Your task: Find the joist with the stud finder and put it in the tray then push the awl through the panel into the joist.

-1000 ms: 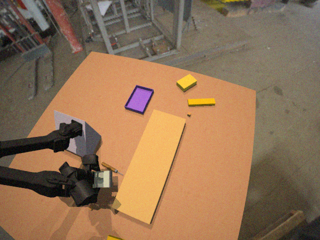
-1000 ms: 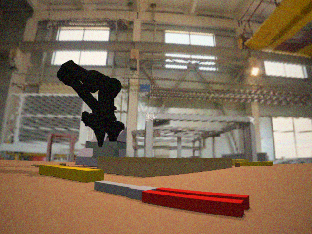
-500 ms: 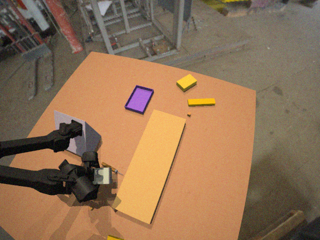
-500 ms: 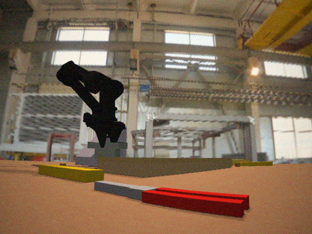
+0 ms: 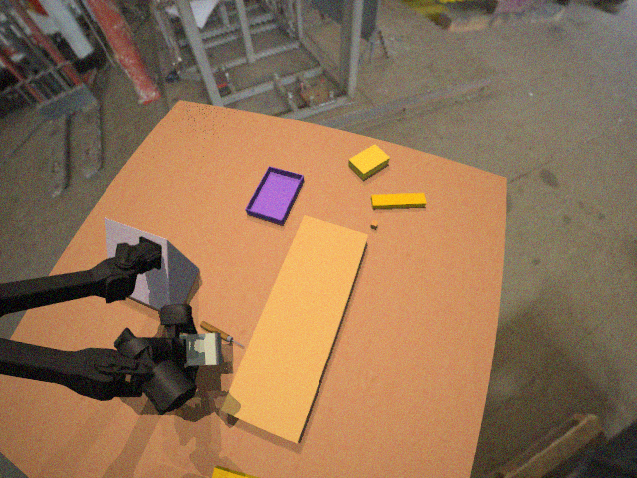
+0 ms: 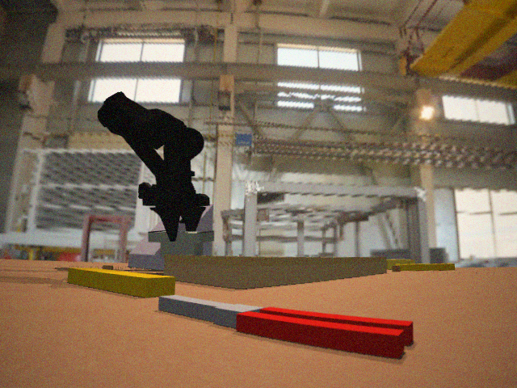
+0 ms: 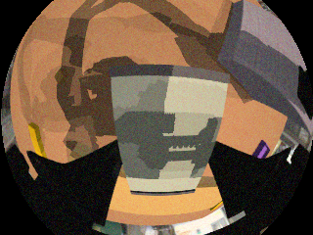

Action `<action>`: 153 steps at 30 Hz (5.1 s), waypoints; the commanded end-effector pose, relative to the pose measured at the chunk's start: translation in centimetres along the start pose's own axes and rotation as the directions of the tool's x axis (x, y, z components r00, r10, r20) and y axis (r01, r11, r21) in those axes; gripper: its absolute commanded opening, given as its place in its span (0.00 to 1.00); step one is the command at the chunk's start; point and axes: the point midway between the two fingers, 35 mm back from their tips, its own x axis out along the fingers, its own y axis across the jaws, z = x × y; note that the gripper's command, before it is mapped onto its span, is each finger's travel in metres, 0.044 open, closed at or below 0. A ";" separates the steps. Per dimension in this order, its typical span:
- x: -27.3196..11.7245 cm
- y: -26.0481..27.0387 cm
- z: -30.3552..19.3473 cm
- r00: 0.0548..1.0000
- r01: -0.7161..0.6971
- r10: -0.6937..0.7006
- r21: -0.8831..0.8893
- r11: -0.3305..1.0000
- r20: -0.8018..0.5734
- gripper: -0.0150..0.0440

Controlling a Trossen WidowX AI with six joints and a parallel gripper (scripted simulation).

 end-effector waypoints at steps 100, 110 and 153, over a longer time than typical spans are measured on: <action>0.5 1.9 0.0 0.787 0.617 -0.616 0.032 0.787 -0.017 0.25; 0.6 2.1 0.0 0.743 0.669 -0.669 0.038 0.742 -0.024 0.25; 3.3 2.9 0.2 0.749 0.662 -0.662 0.051 0.747 -0.028 1.00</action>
